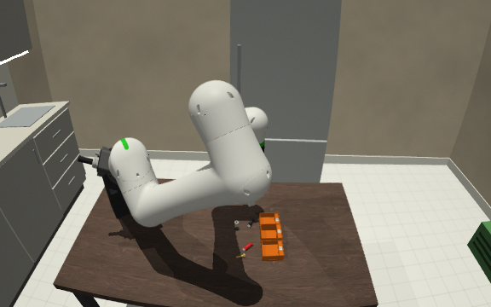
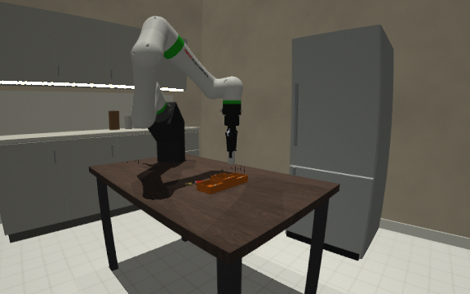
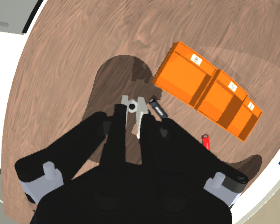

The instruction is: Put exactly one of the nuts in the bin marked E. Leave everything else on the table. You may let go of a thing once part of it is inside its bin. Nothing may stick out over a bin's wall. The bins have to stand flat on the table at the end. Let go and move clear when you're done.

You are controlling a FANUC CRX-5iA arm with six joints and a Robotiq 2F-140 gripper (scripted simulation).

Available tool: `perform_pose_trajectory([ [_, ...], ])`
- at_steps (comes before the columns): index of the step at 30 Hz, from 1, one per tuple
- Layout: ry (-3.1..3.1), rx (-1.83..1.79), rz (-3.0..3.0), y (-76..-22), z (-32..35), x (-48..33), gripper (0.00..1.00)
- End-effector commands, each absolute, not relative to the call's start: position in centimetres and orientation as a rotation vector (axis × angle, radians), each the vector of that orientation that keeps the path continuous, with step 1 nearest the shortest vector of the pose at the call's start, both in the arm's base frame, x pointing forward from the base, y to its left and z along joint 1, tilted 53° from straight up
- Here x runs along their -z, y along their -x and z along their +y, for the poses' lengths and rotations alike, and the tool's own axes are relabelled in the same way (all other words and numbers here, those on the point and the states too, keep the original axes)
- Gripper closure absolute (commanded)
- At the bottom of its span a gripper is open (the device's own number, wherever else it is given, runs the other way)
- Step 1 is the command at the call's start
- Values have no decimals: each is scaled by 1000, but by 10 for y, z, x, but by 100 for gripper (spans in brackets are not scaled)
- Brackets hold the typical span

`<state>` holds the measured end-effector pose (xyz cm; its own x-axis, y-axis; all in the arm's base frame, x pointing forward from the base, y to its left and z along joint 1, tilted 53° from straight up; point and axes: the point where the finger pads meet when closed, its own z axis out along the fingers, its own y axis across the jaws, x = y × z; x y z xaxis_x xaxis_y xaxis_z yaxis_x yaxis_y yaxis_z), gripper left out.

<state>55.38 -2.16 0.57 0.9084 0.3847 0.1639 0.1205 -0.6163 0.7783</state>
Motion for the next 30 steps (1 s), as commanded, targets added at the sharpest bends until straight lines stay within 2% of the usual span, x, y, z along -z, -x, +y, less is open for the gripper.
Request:
perform_pose_trajectory([
  [1, -2224, -401, 359, -554, -30, -16, 93],
  [30, -2236, -428, 304, -561, -130, -133, 93],
])
